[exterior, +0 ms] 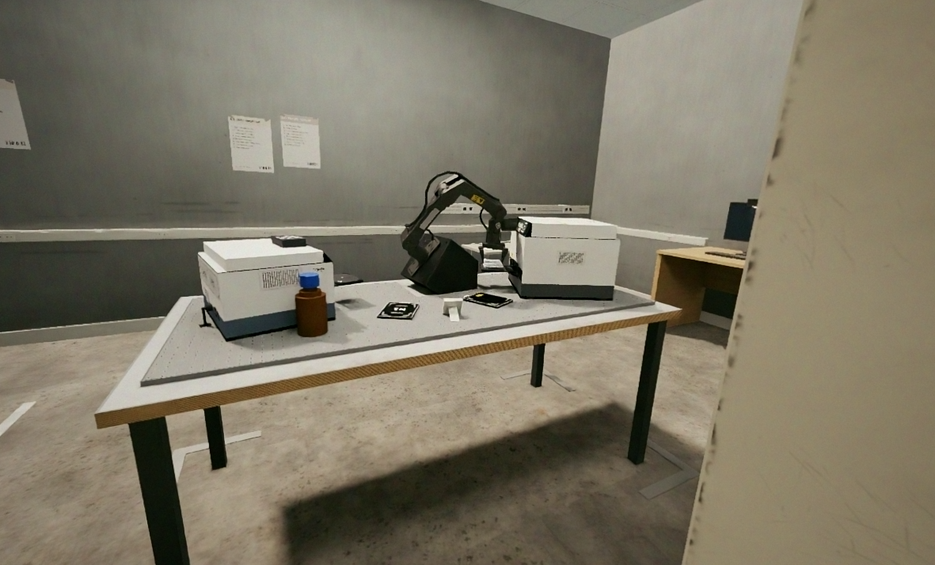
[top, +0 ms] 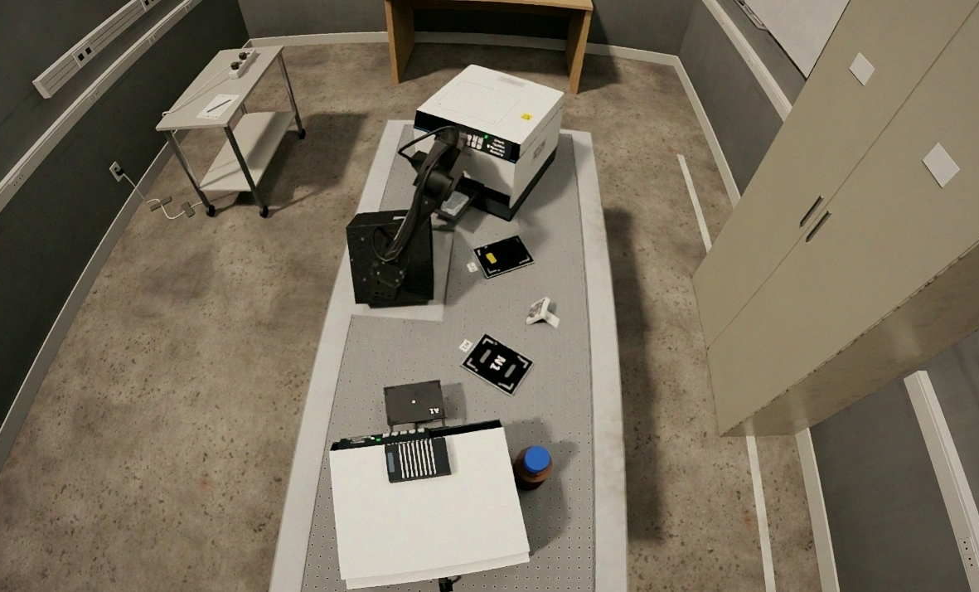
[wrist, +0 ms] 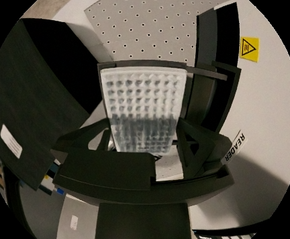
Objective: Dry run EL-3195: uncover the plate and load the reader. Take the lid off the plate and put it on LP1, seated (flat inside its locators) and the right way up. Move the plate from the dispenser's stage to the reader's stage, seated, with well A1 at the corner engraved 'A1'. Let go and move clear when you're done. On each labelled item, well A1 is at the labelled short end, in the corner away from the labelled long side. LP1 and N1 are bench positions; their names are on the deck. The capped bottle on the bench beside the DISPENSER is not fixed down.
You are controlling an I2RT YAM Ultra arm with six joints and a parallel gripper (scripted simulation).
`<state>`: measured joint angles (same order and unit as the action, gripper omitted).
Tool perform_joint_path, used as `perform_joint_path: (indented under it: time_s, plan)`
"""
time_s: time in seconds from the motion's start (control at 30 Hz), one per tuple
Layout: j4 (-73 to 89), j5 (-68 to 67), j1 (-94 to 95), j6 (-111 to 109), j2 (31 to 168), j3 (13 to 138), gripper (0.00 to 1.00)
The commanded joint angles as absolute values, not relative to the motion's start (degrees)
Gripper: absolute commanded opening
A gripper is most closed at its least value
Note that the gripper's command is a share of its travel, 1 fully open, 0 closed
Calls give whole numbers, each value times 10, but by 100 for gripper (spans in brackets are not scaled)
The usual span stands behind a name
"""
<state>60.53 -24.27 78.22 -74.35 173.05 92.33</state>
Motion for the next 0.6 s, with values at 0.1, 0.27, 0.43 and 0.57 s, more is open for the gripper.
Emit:
perform_joint_path:
  time_s: [0.1, 0.27, 0.43, 0.57]
  plan:
    - [609, -239, 792, -746, 1712, 920, 86]
    - [613, -238, 793, -747, 1710, 922, 86]
    - [614, -236, 793, -746, 1709, 922, 86]
    - [615, -236, 793, -746, 1709, 921, 86]
